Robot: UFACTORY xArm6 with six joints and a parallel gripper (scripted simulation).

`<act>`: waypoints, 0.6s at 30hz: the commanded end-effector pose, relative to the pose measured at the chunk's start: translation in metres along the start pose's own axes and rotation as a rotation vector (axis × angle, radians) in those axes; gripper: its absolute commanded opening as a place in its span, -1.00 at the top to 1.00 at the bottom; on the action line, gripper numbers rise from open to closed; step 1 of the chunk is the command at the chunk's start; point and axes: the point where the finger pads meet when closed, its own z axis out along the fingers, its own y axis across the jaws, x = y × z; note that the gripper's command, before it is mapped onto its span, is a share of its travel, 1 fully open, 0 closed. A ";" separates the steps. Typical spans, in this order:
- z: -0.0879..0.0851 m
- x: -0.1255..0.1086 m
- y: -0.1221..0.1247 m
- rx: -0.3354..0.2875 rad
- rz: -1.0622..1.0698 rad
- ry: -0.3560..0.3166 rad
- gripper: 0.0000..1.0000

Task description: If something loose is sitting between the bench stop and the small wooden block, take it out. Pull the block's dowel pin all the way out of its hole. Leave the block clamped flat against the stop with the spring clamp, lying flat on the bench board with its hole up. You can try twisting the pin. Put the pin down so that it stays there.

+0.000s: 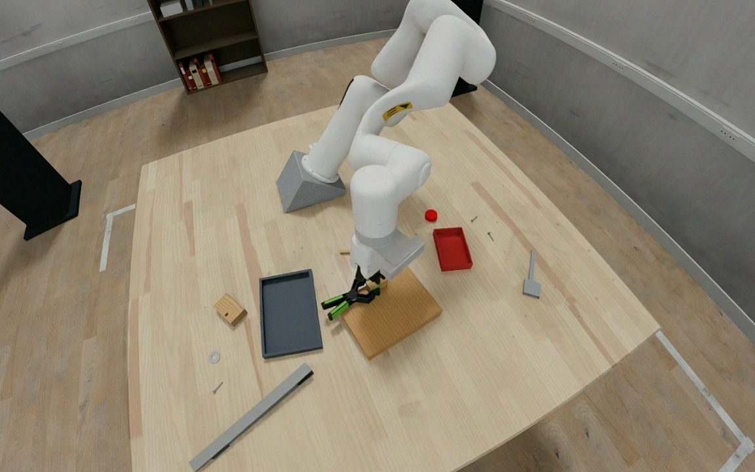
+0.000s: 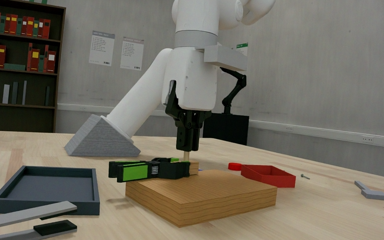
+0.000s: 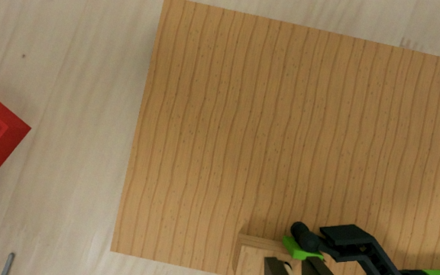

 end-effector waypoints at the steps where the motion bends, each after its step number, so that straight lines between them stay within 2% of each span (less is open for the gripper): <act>1: -0.001 0.001 0.001 -0.003 0.001 0.003 1.00; 18: -0.001 0.001 0.001 -0.003 0.009 0.003 1.00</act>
